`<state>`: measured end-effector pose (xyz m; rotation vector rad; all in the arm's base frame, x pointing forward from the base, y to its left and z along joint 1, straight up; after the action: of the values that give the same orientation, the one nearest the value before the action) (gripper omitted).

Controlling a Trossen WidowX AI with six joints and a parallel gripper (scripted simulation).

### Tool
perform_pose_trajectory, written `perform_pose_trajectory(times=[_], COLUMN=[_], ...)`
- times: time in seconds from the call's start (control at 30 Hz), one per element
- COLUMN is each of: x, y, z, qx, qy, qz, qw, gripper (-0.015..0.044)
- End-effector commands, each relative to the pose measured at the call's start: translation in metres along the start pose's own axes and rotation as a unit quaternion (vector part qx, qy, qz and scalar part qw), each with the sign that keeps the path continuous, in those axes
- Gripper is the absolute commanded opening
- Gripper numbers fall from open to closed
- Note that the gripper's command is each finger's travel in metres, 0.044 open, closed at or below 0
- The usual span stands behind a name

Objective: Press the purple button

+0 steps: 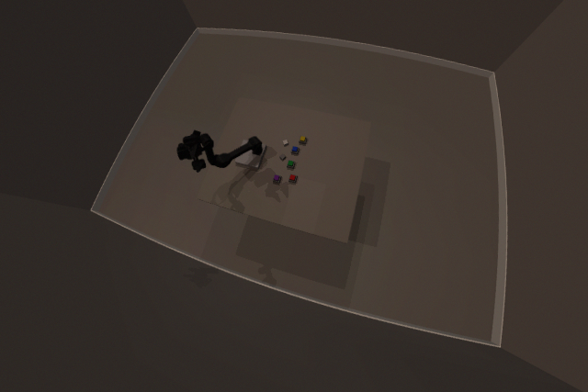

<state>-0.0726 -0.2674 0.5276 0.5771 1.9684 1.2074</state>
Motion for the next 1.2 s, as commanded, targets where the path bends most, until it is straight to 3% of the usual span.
perform_pose_trajectory(times=[0.0, 0.33, 0.63, 0.9, 1.17], x=[0.001, 0.043, 0.057, 0.033, -0.005], y=[0.002, 0.108, 0.162, 0.135, 0.045], z=[0.001, 0.072, 0.201, 0.319, 0.4], qx=[0.004, 0.245, 0.512, 0.696, 0.797], qy=[-0.002, -0.065, -0.047, 0.058, 0.236], qz=[-0.002, -0.127, -0.202, -0.212, -0.167], qw=[1.0, 0.959, 0.833, 0.683, 0.53], gripper=[0.04, 0.04, 0.04, 0.04, 0.04])
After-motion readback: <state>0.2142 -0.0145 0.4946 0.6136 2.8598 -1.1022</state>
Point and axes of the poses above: the point midway between the two fingers, 35 mm back from their tips, its own x axis back along the fingers, its own y axis across the jaws, z = x × y, the point moved 6 cm from there along x, back along the fingers, and after that the axes turned 1 degree about -x, right-handed, at the moved point
